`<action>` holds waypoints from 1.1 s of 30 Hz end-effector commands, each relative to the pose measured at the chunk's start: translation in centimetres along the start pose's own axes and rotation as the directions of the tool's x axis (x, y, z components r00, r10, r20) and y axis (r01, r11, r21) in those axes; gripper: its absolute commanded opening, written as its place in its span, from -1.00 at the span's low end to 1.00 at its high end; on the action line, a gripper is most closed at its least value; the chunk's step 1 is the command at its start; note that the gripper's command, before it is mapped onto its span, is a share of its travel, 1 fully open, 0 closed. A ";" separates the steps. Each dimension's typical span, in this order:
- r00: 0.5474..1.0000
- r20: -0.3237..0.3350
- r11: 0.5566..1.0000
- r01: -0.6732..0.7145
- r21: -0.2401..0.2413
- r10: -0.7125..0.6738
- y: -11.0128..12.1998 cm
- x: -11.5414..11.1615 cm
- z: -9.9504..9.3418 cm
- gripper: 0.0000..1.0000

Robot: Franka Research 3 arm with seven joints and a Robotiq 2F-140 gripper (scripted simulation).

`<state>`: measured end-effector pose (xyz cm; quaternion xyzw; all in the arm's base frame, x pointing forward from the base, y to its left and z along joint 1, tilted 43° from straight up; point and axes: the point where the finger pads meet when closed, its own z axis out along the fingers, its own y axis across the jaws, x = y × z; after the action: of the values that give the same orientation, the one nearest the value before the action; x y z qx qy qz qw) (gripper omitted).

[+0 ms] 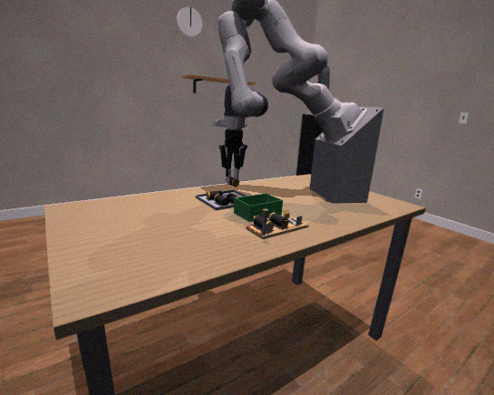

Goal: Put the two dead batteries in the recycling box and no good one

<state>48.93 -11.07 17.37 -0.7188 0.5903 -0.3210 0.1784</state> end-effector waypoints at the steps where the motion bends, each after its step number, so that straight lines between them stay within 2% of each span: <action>1: 1.000 -0.001 1.000 -0.003 0.002 0.003 0.0 0.0 0.0 -0.68; 26: 1.000 -0.001 1.000 -0.003 0.002 0.003 0.0 0.0 0.0 -0.68; 29: 1.000 -0.001 1.000 -0.003 0.002 0.003 0.0 0.0 0.7 -0.68; 33: 1.000 -0.001 1.000 -0.003 0.002 0.003 0.0 0.0 2.4 -0.68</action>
<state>49.57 -11.36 15.69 -0.7318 0.5786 -0.3178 0.1693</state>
